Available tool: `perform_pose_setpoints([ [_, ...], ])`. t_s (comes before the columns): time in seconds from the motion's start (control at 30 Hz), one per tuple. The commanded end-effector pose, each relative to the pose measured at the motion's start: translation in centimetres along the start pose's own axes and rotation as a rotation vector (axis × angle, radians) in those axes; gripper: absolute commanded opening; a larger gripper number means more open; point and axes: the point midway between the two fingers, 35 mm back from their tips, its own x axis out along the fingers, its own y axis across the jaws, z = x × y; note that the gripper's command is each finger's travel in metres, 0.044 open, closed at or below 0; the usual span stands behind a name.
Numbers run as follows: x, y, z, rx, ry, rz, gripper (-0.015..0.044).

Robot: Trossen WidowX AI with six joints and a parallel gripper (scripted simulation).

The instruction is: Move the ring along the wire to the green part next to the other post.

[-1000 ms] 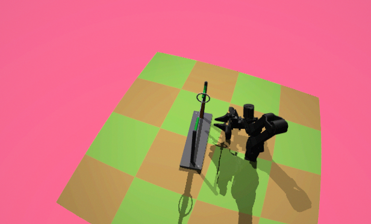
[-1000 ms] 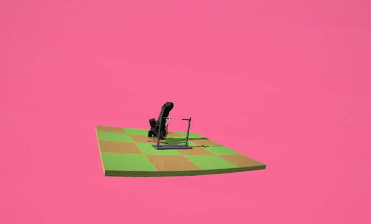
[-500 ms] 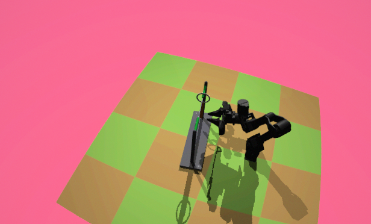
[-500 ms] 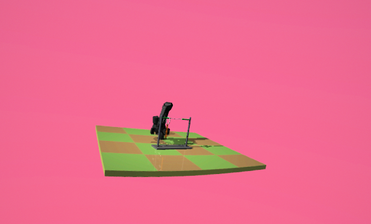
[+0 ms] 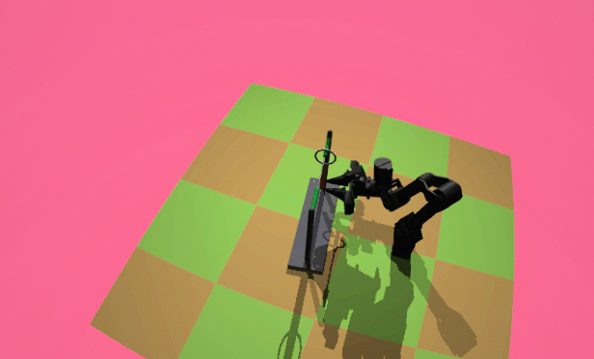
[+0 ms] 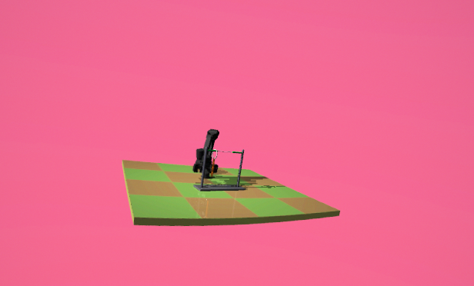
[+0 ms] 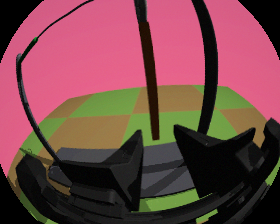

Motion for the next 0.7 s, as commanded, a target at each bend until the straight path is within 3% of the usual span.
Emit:
perform_pose_setpoints([
  [0.0,0.6,-0.2,0.1,0.001,-0.002,-0.004,0.016],
  [0.67,3.6,-0.1,0.1,0.001,-0.006,-0.005,0.016],
])
